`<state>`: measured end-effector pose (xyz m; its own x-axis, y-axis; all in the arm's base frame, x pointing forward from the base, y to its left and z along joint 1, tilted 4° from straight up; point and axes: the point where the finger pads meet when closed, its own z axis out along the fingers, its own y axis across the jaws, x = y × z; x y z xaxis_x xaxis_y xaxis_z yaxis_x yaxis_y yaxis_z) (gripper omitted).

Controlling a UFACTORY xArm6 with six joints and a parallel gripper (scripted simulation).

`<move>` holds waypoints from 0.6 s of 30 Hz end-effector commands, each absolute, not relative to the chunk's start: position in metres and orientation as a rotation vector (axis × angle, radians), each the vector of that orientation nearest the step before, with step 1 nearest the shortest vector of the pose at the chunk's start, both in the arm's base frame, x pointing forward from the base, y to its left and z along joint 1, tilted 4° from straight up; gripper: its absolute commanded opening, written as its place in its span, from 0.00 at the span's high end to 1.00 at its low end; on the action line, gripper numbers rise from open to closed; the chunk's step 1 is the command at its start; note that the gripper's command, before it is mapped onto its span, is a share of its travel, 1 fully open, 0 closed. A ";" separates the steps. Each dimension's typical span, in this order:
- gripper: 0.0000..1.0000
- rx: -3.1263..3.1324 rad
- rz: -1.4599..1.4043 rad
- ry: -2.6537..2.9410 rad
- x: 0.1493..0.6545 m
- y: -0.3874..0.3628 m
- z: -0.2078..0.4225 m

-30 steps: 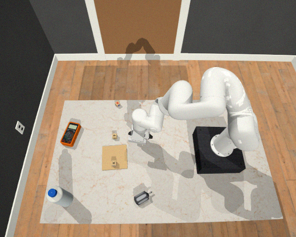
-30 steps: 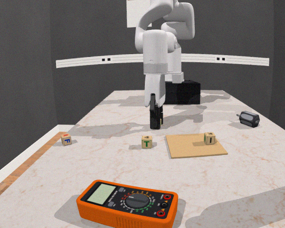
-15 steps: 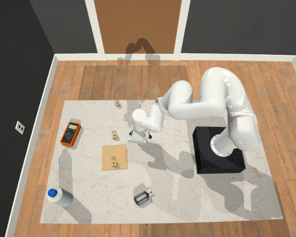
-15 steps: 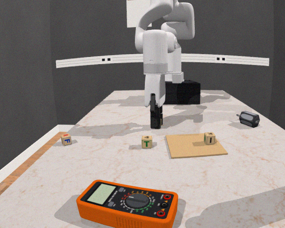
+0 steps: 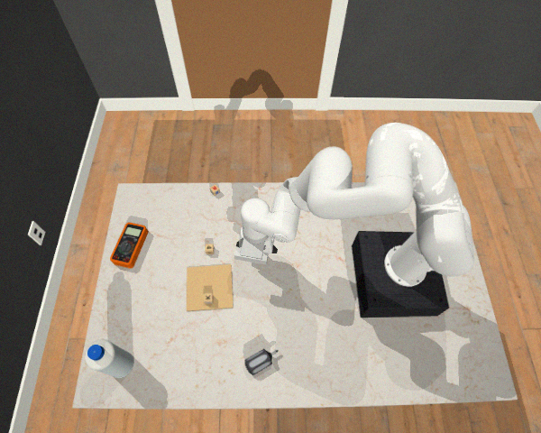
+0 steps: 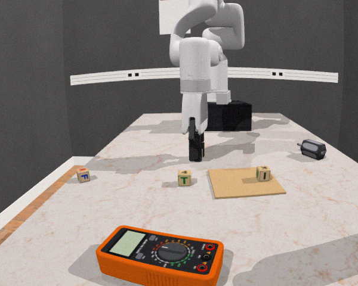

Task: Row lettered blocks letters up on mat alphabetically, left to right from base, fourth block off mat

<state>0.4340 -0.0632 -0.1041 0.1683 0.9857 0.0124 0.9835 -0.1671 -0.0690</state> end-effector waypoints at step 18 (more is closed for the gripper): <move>0.77 -2.357 0.049 -1.989 0.436 -0.064 -0.097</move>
